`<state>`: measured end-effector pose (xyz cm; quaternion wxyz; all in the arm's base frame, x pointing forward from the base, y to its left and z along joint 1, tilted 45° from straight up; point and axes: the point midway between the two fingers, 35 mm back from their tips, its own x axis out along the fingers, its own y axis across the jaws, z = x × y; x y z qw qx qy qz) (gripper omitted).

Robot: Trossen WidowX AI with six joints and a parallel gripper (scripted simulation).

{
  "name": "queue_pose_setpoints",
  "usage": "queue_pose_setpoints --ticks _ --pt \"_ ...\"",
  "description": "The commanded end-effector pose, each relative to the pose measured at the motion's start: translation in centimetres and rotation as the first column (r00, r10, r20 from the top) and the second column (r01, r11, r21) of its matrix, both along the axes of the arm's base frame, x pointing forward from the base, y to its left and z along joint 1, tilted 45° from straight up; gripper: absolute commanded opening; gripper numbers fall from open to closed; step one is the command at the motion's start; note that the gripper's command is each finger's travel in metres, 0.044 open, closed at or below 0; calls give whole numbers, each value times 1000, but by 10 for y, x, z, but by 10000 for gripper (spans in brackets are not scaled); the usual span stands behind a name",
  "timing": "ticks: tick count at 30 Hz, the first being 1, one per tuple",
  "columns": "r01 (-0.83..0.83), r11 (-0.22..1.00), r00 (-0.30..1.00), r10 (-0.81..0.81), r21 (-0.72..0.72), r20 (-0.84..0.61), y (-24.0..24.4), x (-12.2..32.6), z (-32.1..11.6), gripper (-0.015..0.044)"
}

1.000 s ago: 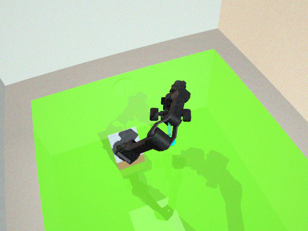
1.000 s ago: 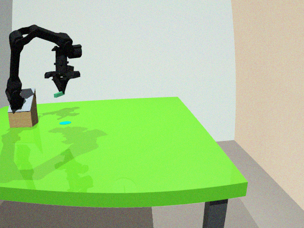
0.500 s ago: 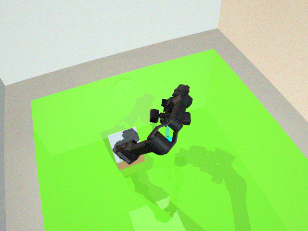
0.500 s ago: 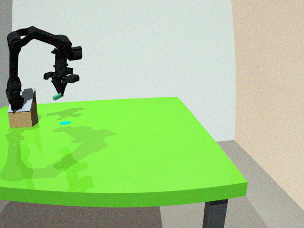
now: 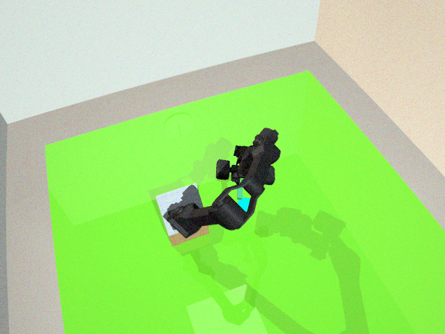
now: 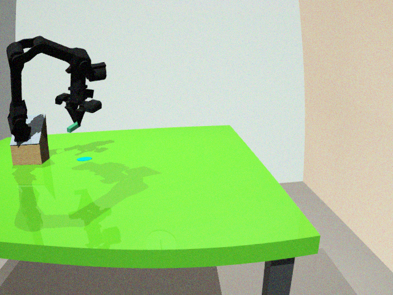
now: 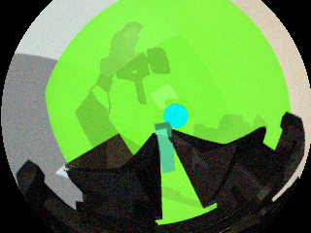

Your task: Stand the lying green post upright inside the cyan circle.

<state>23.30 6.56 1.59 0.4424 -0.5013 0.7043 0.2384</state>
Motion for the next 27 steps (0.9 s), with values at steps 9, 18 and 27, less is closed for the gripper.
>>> queue_pose_setpoints --ticks 9,18,27 --pt "15 997 1000 -13 82 -26 -3 -5 -4 23" --pt "26 989 999 -21 146 -37 -5 -7 -7 23" --pt "34 977 999 -25 210 -45 -6 -9 -9 23"
